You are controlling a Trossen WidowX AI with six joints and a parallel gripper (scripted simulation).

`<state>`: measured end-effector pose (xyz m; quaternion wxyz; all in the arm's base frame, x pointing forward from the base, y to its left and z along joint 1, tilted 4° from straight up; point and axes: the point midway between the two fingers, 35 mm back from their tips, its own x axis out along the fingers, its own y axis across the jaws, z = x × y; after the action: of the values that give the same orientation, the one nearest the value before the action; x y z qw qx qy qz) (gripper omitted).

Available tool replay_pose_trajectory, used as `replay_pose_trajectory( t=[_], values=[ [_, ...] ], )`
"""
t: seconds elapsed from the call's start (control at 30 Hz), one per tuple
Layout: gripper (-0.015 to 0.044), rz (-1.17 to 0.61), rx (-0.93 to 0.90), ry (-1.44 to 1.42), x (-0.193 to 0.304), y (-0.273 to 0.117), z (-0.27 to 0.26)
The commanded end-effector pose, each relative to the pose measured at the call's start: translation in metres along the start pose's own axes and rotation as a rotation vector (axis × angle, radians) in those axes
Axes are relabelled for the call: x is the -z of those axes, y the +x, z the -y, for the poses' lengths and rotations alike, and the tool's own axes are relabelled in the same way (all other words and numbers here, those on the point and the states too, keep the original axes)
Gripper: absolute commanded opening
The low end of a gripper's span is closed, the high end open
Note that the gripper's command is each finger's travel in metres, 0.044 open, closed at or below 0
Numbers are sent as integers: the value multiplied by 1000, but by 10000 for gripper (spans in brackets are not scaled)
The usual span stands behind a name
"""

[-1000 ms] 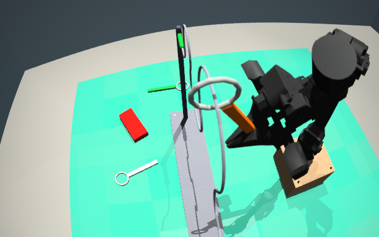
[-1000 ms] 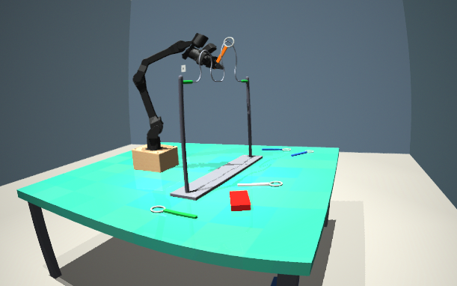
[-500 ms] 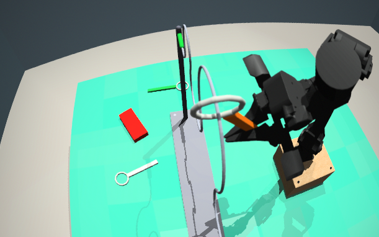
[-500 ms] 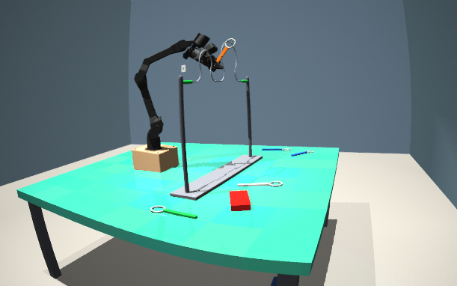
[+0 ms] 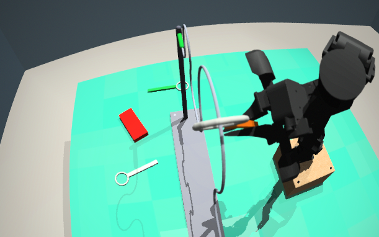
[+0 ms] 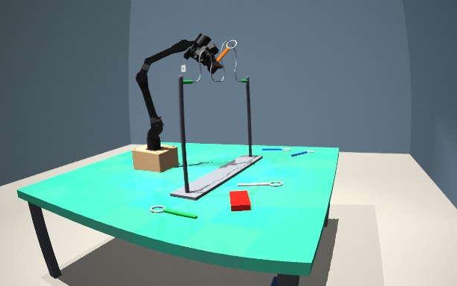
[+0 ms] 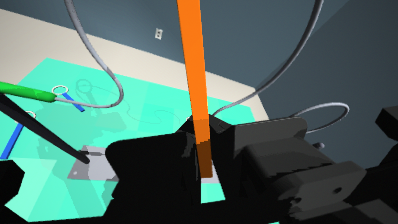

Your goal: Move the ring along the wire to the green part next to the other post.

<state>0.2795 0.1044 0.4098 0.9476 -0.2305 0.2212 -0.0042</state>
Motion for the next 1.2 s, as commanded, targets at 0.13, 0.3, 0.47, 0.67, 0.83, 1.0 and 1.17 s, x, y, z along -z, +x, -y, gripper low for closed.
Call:
replay_pose_trajectory(
  t=[0.13,0.3,0.47,0.67,0.83,1.0,1.17],
  values=[
    [-150,-10,52,-89,-2,1,2],
    [-150,-17,83,-143,-2,0,4],
    [-150,-23,114,-197,-3,0,6],
    [-150,-31,151,-261,-3,-1,9],
    [-150,-38,182,-315,-4,-1,10],
    [-150,-44,213,-368,-4,-2,12],
    [-150,-51,243,-422,-5,-2,14]
  ],
)
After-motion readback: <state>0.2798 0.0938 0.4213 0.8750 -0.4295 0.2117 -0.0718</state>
